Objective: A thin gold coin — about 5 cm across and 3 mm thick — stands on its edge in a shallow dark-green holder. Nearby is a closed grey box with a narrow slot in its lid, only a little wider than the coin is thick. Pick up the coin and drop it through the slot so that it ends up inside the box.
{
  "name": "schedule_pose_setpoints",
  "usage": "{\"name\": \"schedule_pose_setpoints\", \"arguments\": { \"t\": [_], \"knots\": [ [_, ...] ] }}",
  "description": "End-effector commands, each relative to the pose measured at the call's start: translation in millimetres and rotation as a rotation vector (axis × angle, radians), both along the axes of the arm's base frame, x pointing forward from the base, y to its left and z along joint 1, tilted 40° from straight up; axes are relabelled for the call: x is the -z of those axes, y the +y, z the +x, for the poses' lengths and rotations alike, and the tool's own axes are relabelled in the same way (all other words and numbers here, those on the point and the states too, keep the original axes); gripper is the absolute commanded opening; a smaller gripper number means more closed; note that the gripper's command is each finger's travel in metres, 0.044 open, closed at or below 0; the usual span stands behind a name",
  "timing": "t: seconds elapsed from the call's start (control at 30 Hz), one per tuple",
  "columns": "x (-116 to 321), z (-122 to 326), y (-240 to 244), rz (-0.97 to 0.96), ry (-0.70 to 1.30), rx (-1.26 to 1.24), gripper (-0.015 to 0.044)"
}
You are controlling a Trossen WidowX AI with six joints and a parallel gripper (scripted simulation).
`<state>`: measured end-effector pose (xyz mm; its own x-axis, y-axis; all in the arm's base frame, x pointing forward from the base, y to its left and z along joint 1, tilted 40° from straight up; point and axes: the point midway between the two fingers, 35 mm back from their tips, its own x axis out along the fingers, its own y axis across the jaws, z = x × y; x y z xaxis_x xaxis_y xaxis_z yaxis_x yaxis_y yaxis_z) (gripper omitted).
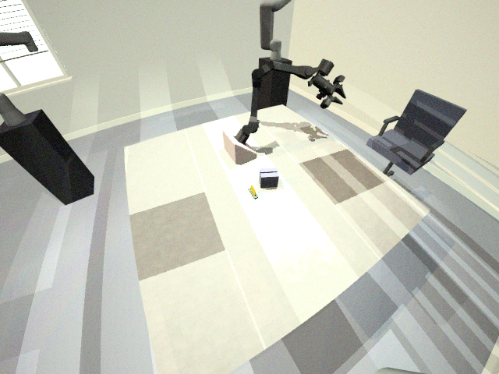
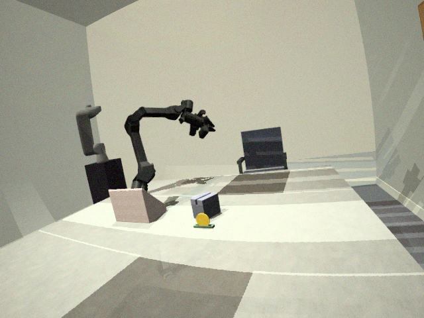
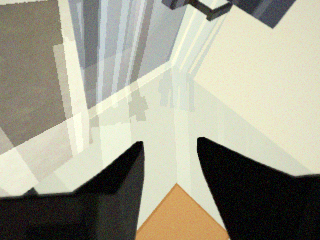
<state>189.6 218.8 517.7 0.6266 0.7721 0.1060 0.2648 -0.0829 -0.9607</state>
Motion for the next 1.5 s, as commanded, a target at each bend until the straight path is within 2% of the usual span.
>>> {"name": "schedule_pose_setpoints", "arguments": {
  "t": [0.0,0.3,0.5,0.67,0.8,0.97,1.13,1.27,1.33,1.47],
  "knots": [
    [39.0,45.0,2.5,-0.038,0.173,0.078,0.0161],
    [149.5,149.2,-29.3,-0.064,0.654,0.301,0.0161],
    [232.5,198.9,-82.9,0.003,1.02,0.485,0.0161],
    [301.9,217.6,-140.9,0.123,1.338,0.654,0.0161],
    [353.3,217.6,-188.9,0.26,1.59,0.79,0.0161],
    [416.9,200.4,-254.3,0.522,1.928,0.979,0.0161],
    [470.2,165.3,-307.0,0.853,2.256,1.136,0.0161],
    [509.4,124.2,-341.6,1.222,2.55,1.23,0.0161],
    [515.1,116.8,-346.2,1.292,2.599,1.239,0.0161],
    [515.1,116.8,-346.2,1.292,2.599,1.239,0.0161]
  ]
}}
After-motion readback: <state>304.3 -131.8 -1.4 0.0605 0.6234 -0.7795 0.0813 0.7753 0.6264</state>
